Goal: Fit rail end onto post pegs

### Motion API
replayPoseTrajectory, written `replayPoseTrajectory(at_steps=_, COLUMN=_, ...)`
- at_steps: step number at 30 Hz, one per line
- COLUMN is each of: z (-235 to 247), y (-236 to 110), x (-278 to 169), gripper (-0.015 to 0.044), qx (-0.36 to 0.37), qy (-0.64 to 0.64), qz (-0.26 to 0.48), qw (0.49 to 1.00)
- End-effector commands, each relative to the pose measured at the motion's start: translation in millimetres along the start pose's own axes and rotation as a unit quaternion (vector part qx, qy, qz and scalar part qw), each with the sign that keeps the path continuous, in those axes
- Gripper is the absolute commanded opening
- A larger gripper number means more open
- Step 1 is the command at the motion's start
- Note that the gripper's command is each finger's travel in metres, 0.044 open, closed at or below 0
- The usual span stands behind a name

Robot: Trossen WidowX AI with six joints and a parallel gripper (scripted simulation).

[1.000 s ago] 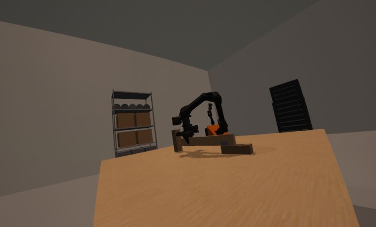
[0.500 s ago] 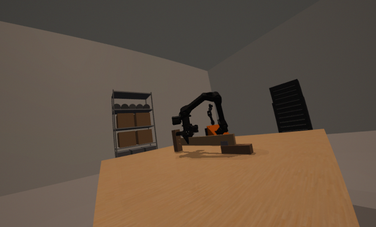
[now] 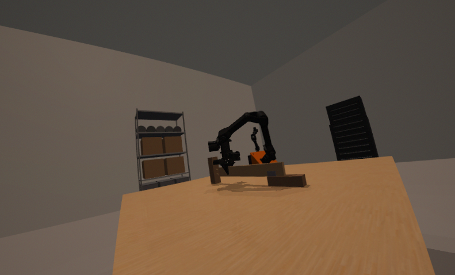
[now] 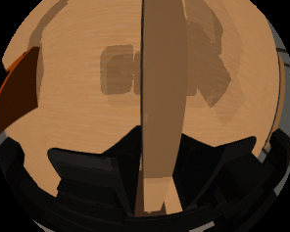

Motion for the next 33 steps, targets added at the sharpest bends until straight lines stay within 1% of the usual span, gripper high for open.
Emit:
replayPoseTrajectory(at_steps=1, z=0.8, y=-2.5, x=-0.3, gripper=0.0000, qx=-0.001, qy=0.001, qz=0.001, qw=1.000)
replayPoseTrajectory(at_steps=33, z=2.0, y=-1.4, x=-4.2, gripper=0.0000, qx=-0.001, qy=0.001, qz=0.001, qw=1.000)
Point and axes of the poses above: the point midway between the two fingers, 35 mm back from their tips, its own y axis out along the fingers, its own z axis across the jaws, x = y × z, the point moved 10 cm from there along -y, back along the fingers, and after that the axes turned 15 degrees about -y, right-handed, at the moved point
